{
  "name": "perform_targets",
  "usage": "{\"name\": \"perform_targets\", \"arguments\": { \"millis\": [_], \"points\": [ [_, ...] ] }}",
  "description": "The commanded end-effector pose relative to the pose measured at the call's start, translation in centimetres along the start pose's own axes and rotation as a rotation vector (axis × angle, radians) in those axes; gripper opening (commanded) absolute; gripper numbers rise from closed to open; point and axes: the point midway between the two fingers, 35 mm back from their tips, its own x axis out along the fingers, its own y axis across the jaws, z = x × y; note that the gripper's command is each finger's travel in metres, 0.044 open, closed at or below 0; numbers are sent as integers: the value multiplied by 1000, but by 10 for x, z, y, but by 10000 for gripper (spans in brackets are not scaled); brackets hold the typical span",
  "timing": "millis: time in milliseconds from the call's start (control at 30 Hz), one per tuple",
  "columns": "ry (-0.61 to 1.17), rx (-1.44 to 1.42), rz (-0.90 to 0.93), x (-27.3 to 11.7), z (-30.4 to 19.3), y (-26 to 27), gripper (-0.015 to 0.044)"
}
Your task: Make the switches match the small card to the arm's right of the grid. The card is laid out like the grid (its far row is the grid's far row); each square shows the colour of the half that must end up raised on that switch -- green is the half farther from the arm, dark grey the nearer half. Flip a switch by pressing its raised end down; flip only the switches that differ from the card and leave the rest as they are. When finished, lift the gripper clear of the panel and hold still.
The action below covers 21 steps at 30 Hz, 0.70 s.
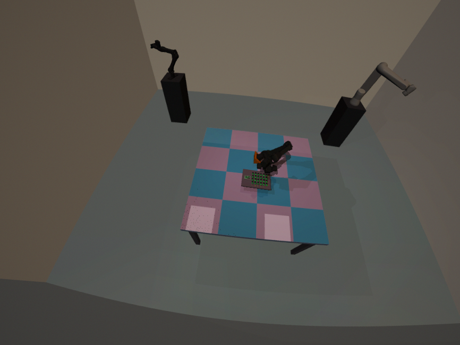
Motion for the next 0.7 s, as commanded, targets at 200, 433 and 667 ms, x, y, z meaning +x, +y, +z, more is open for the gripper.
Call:
{"name": "perform_targets", "arguments": {
  "millis": [200,433,667],
  "points": [
    [18,2,5,-11,26,-41,0],
    [18,2,5,-11,26,-41,0],
    [18,2,5,-11,26,-41,0]
  ]
}}
